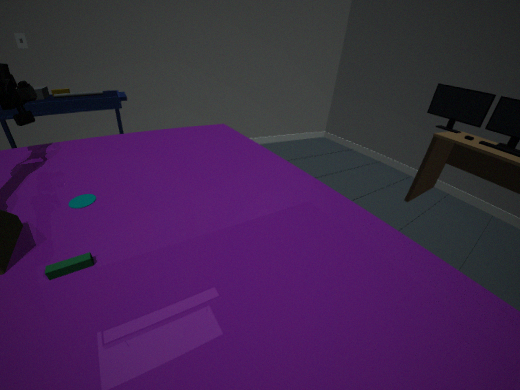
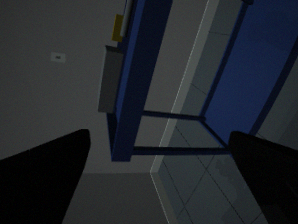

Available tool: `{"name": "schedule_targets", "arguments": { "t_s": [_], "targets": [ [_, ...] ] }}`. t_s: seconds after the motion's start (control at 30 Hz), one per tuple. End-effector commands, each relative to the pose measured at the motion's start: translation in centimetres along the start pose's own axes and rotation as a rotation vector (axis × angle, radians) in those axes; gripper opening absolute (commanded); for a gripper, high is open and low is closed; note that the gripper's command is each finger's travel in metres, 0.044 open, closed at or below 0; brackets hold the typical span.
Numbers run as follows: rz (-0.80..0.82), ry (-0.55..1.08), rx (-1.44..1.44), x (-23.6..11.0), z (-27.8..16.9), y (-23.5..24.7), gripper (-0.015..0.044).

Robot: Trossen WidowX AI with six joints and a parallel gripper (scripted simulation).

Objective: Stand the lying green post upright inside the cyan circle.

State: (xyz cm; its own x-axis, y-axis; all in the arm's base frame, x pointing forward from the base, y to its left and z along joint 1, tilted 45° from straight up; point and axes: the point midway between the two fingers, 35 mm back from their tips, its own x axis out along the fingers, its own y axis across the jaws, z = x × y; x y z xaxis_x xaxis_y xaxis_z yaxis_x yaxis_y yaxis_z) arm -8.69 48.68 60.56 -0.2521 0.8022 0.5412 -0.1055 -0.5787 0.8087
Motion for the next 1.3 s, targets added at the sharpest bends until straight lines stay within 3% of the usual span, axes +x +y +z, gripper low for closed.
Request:
{"name": "schedule_targets", "arguments": {
  "t_s": [0.0,0.2,0.7,1.27],
  "targets": [
    [-0.002,-0.001,-0.002,0.0,0.1,-0.1,0.0374],
    [-0.105,-0.040,-0.111,-0.7,3.6,-3.7,0.0233],
    [-0.528,-0.150,-0.447,-8.2,18.4,-15.7,0.0233],
    [-1.032,-0.172,-0.634,-24.9,32.4,-24.8,0.0233]
  ]
}}
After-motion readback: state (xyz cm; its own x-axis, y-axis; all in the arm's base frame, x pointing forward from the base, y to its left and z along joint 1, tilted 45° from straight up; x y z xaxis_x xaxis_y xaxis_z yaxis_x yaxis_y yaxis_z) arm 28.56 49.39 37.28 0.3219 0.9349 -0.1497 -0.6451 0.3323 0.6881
